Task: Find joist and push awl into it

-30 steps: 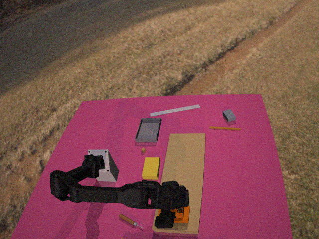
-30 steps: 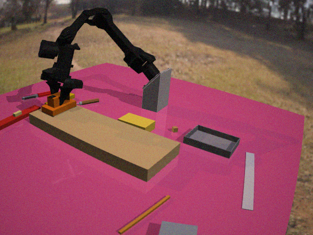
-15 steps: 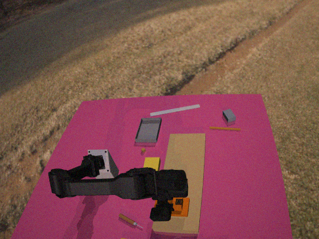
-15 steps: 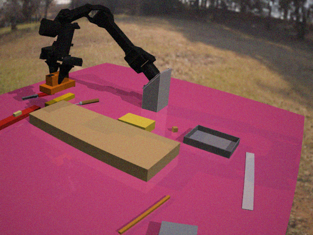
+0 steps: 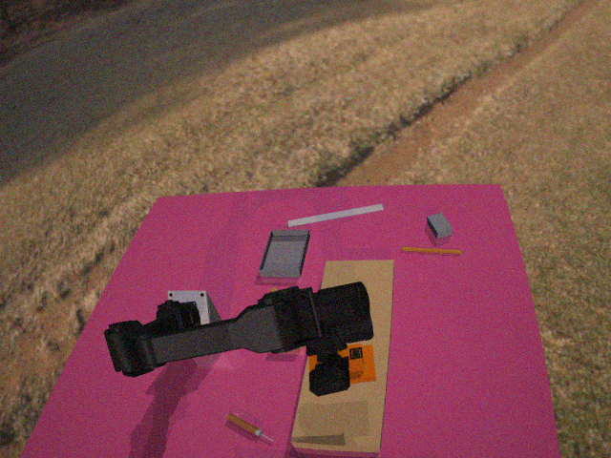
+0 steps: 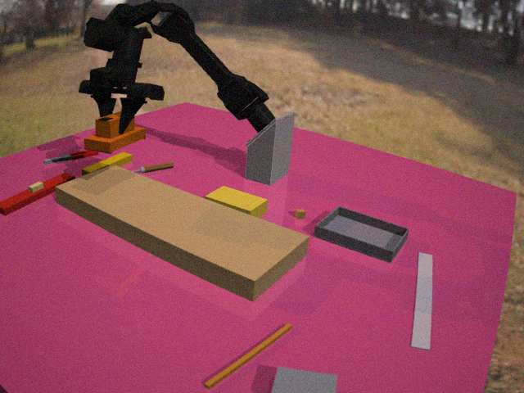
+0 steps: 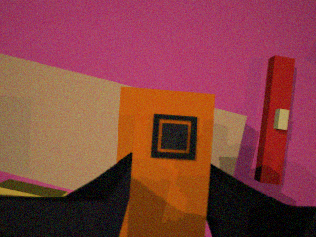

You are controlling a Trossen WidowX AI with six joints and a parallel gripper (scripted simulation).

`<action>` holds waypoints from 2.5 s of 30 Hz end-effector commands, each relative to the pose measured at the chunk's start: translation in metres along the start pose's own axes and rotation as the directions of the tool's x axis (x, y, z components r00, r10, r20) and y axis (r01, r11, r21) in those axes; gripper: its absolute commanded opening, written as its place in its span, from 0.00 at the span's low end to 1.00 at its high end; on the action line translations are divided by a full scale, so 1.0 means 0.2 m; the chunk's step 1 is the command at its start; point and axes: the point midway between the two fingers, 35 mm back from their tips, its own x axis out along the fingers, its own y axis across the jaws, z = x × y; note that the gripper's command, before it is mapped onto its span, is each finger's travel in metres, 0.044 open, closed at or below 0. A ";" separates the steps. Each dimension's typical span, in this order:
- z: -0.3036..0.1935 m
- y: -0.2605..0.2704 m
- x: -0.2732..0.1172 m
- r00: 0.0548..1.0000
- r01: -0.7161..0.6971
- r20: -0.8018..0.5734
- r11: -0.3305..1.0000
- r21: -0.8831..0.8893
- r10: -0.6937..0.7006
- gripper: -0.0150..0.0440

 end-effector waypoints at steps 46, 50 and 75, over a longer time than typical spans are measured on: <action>-0.42 2.17 -0.05 0.937 -0.287 -0.173 0.384 -0.878 0.303 0.25; -0.56 2.29 -0.03 0.935 -0.289 -0.200 0.304 -0.908 0.292 0.25; -0.83 2.46 0.19 0.935 -0.291 -0.241 0.175 -0.941 0.260 0.25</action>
